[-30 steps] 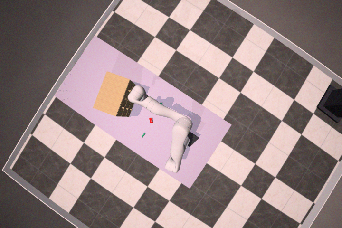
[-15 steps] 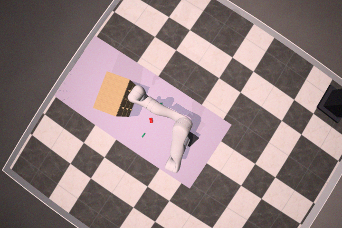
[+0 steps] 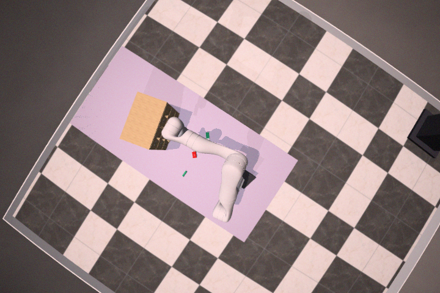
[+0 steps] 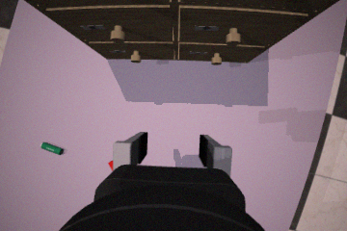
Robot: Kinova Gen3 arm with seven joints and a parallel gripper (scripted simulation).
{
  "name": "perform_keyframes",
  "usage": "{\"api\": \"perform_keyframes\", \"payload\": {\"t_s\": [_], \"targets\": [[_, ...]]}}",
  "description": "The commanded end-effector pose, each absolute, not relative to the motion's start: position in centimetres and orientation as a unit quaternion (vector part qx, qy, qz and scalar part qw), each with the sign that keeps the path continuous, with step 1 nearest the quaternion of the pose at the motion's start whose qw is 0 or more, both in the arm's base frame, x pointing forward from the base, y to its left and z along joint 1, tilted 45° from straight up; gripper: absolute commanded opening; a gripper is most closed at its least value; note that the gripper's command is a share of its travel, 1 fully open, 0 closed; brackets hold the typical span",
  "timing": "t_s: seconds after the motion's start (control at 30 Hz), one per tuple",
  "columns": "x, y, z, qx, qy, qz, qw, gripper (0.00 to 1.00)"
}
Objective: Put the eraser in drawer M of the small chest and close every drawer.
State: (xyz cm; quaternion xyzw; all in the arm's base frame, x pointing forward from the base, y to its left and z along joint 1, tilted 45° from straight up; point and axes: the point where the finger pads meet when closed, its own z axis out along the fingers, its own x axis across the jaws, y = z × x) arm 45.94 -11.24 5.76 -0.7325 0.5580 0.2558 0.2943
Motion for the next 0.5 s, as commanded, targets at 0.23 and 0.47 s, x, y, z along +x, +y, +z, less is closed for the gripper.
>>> {"api": "perform_keyframes", "payload": {"t_s": [0.23, 0.47], "targets": [[43.9, -6.1, 11.7, -0.732, 0.56, 0.251, 0.295, 1.0], [43.2, -4.4, 13.5, -0.736, 0.555, 0.249, 0.297, 1.0]]}}
